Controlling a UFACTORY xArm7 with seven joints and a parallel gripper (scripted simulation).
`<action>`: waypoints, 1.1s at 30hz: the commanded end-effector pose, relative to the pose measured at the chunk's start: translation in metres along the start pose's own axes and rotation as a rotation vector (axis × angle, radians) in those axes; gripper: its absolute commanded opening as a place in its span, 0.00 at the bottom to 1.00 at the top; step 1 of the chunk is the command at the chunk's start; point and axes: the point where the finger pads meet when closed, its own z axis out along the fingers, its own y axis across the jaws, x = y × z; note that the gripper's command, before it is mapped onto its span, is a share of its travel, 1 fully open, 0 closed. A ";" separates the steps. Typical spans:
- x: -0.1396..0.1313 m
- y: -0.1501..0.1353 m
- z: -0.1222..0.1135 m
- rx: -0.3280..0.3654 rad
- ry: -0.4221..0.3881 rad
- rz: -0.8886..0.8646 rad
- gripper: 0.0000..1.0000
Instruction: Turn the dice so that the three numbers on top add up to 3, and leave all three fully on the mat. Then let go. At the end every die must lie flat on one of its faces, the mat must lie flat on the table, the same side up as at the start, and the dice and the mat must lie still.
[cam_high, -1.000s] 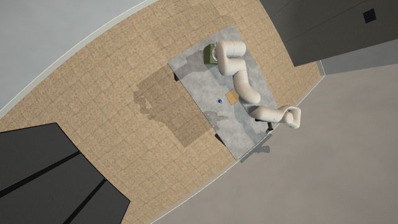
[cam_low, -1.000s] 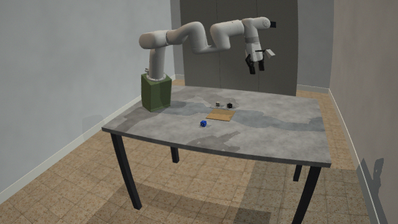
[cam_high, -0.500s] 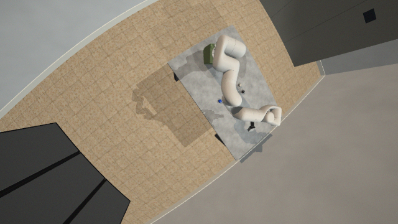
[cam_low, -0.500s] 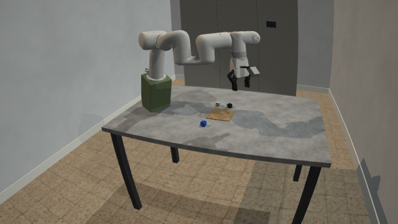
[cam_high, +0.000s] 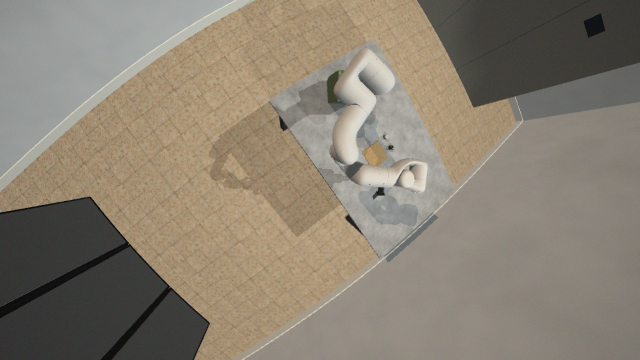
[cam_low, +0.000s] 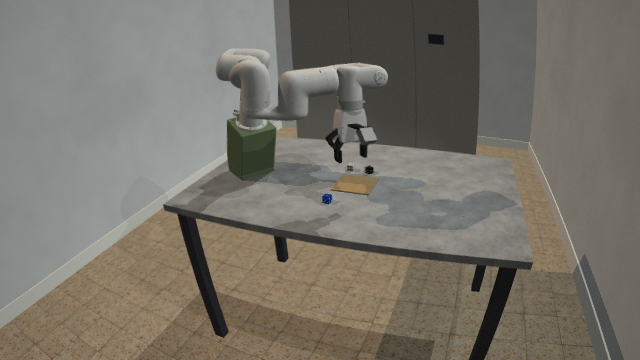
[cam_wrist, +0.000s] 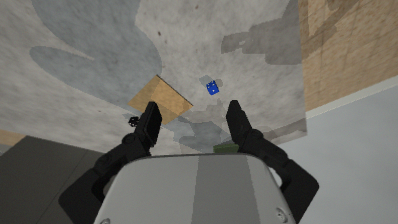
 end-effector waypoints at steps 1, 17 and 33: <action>-0.023 0.032 0.008 0.021 -0.005 0.051 1.00; -0.041 0.050 0.011 0.030 -0.021 0.085 1.00; -0.041 0.049 0.038 0.030 -0.021 0.085 1.00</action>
